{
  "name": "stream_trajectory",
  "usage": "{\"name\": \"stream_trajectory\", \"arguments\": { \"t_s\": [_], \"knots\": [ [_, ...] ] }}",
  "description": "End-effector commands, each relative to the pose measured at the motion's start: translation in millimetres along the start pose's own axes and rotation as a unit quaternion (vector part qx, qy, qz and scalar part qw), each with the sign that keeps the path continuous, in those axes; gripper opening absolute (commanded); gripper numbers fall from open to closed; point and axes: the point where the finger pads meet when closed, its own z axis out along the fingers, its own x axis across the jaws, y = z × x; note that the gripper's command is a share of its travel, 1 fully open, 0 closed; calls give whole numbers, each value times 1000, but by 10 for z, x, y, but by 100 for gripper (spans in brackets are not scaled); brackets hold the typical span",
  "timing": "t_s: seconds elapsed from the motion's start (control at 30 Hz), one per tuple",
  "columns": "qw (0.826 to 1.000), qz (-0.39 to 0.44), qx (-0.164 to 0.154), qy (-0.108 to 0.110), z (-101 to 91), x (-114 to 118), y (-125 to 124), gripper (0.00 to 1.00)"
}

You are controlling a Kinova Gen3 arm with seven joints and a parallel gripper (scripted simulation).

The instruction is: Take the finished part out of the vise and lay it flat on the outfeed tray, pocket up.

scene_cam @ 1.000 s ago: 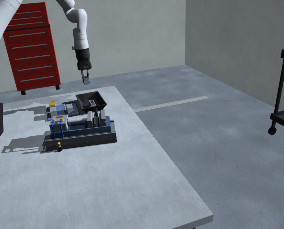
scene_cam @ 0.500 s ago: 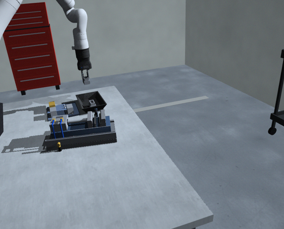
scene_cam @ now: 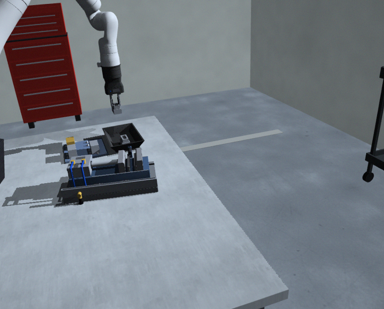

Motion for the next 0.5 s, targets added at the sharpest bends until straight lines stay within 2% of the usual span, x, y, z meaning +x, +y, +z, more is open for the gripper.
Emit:
{"name": "stream_trajectory", "arguments": {
  "t_s": [0.0,0.47],
  "knots": [
    [1000,-1,-3,-1,-6,12,38,0],
    [1000,-3,-3,0,-8,20,51,0]
  ]
}}
